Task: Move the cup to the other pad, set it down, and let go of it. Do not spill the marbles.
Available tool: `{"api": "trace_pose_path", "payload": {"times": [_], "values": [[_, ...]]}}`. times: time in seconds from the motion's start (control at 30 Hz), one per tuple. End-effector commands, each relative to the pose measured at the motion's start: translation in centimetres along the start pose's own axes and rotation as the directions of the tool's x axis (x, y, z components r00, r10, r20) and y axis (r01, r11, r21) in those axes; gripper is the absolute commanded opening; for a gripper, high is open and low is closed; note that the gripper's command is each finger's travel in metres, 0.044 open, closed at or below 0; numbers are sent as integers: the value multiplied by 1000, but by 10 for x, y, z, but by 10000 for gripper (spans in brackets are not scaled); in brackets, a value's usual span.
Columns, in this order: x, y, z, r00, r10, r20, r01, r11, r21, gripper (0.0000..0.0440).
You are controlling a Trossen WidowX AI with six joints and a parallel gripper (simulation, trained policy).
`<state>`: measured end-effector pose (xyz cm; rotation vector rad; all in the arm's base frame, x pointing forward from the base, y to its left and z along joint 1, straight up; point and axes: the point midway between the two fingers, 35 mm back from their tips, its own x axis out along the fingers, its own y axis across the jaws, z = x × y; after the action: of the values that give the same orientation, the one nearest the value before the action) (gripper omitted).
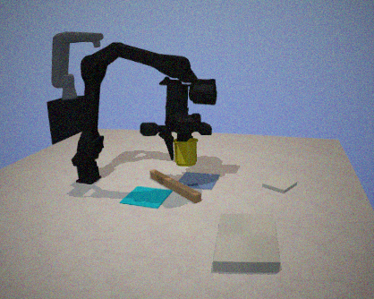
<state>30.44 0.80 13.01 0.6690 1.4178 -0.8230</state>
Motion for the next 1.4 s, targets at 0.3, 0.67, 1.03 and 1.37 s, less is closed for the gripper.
{"api": "trace_pose_path", "payload": {"times": [0.3,0.67,1.03,1.37], "values": [[-3,-22,17,998,51,29,-53,994,93,0],[4,-40,28,996,74,52,-81,984,157,0],[18,-58,33,994,88,70,-101,973,209,0],[36,-72,29,993,93,80,-109,963,245,7]]}}
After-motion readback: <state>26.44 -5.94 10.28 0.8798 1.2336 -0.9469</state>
